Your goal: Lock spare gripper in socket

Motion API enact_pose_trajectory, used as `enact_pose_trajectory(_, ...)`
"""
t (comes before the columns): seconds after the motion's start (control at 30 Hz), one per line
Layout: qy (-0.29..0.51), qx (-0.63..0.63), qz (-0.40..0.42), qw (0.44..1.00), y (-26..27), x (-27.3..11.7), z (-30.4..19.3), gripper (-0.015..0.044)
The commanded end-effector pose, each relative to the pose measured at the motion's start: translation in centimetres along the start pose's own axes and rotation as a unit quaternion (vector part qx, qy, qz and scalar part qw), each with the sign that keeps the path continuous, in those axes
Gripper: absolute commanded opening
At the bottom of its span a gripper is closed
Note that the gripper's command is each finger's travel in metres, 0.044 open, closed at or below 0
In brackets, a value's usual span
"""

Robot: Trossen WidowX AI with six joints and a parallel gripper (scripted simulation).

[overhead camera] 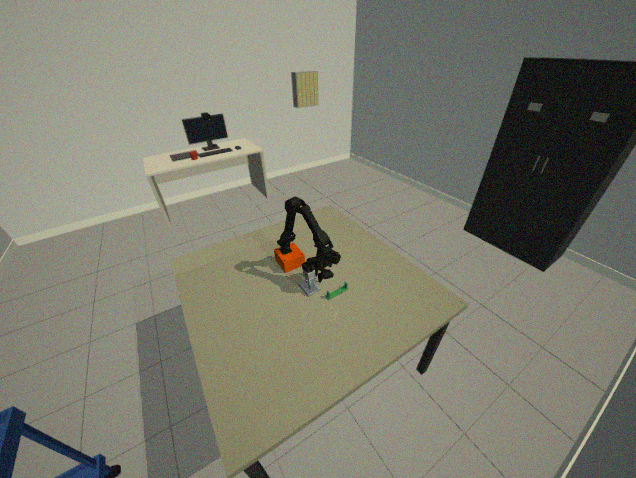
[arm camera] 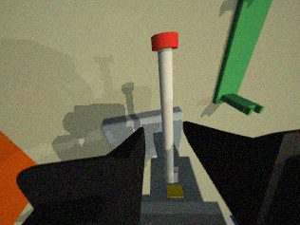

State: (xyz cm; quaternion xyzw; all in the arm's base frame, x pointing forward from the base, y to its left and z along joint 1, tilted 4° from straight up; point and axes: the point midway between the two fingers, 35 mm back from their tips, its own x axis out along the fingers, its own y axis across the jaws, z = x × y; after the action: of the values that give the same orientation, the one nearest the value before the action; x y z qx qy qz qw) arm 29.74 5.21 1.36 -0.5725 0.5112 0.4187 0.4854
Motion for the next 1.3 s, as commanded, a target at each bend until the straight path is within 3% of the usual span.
enact_pose_trajectory(0.0,-0.001,0.001,-0.003,1.0,-0.2,-0.9,0.4,0.02)
enact_pose_trajectory(1.27,0.01,-0.01,0.033,0.999,1.2,-8.4,3.8,0.02)
